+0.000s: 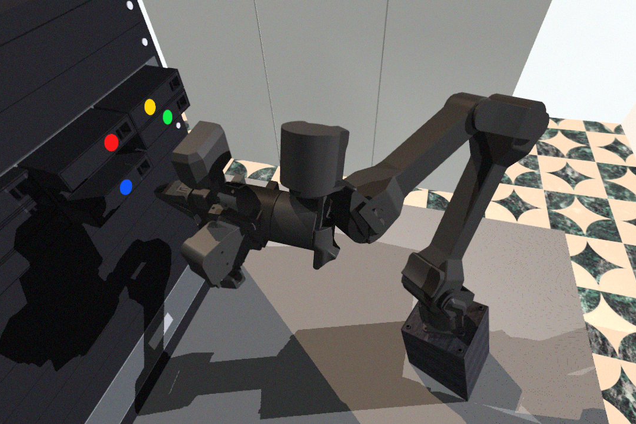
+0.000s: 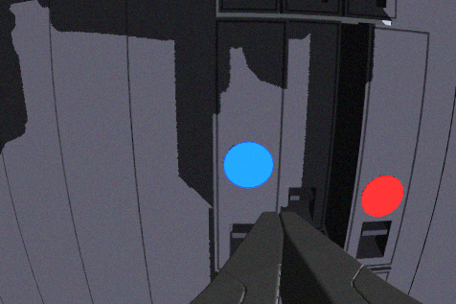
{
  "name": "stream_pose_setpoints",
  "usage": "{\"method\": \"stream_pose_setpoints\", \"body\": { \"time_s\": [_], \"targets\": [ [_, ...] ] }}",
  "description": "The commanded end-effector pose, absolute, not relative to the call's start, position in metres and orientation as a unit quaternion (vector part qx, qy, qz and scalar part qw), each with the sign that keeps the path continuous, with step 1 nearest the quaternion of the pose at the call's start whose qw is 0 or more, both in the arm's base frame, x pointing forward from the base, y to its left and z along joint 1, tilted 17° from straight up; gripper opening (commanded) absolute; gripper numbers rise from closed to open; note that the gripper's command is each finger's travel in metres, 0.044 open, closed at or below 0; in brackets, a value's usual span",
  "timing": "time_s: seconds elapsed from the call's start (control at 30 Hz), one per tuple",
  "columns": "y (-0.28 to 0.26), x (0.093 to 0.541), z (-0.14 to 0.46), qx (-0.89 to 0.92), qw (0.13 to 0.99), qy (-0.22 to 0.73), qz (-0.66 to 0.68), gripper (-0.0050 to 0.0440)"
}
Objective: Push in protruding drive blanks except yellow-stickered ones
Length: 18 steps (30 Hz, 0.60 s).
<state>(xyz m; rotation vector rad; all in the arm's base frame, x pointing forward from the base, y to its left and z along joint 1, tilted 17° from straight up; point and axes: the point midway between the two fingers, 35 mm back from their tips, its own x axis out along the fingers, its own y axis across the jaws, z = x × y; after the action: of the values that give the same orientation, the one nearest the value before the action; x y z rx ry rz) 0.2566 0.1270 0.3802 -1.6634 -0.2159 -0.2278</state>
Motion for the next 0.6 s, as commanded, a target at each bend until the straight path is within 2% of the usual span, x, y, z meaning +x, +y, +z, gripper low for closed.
{"method": "stream_pose_setpoints", "body": {
  "time_s": [0.0,0.27,0.57],
  "targets": [
    [0.126,0.257,0.382,-0.735,0.663,-0.094,-0.104,0.0000],
    [0.126,0.291,0.391,-0.735,0.663,-0.094,-0.104,0.0000],
    [0.126,0.292,0.392,-0.735,0.663,-0.094,-0.104,0.0000]
  ]
}}
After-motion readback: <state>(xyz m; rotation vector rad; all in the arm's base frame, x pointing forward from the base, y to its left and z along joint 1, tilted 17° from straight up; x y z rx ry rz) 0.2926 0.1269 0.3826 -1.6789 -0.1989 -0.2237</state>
